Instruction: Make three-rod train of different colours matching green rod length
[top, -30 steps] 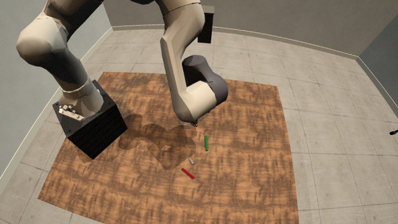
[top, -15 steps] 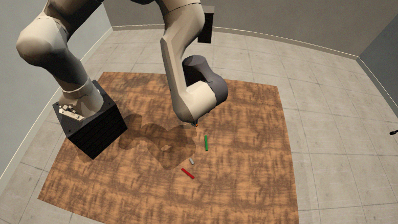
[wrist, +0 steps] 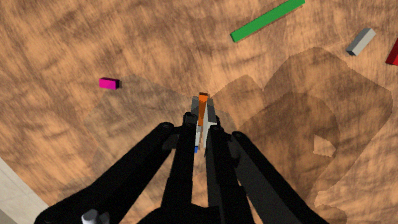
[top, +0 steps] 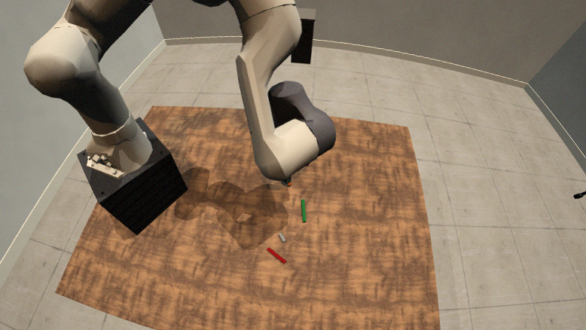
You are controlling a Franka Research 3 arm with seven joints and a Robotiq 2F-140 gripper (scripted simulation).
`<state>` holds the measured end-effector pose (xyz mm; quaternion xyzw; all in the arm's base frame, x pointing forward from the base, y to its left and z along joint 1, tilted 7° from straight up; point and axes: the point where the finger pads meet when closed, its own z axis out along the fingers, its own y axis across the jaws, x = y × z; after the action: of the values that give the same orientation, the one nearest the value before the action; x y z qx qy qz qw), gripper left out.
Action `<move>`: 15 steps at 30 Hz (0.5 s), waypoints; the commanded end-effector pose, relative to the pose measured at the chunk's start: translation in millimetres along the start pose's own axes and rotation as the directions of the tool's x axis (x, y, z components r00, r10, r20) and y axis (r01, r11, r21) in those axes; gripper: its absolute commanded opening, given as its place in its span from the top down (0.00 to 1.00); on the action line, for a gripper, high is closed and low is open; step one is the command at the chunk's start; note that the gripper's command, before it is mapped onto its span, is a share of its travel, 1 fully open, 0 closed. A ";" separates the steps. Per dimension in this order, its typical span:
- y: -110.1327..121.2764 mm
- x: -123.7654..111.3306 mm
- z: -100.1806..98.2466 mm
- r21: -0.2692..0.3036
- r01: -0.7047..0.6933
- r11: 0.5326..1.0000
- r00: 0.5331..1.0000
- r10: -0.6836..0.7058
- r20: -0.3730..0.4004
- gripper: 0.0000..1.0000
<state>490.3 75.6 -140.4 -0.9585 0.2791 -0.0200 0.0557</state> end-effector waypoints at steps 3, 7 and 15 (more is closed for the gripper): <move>0.1 1.4 0.4 0.000 0.005 1.000 1.000 -0.005 -0.003 0.95; 0.1 1.4 0.4 0.000 0.005 1.000 1.000 -0.005 -0.003 0.90; 0.1 1.4 0.4 0.000 0.005 1.000 1.000 -0.005 -0.003 0.85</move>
<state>490.3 75.6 -140.4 -0.9584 0.2791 -0.0200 0.0557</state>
